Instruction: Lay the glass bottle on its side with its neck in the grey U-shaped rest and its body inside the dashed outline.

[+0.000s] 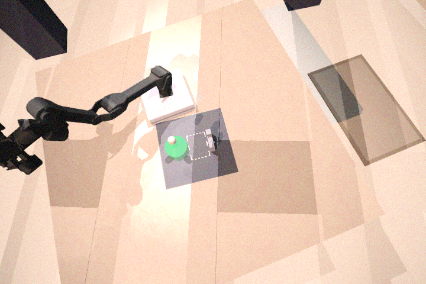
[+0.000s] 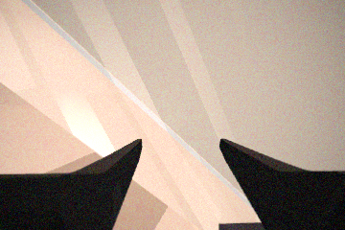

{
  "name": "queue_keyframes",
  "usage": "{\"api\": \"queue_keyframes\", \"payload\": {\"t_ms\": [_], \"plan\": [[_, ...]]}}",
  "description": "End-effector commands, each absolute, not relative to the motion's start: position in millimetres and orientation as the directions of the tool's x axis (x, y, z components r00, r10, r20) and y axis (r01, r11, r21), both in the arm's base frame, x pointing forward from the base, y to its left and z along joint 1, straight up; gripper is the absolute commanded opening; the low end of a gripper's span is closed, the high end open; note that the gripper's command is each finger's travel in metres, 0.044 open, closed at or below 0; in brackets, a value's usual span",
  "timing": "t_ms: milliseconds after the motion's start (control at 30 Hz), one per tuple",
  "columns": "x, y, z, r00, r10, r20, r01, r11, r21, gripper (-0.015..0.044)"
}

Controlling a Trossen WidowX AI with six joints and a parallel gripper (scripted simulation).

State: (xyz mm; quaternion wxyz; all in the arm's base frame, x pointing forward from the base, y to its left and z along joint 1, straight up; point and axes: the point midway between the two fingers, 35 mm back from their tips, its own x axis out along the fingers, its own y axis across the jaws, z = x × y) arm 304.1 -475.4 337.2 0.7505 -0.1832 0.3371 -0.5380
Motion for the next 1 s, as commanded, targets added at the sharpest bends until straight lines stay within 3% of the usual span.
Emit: {"api": "queue_keyframes", "payload": {"t_ms": [0,333,967], "plan": [[302,-476,339,0.193,-0.933,-0.303,0.687,0.349,-0.638,0.0426],[270,-482,384,0.188,-0.965,-0.184,0.721,0.263,-0.641,0.044],[162,-455,525,0.082,-0.967,0.239,0.789,-0.084,-0.608,0.044]]}}
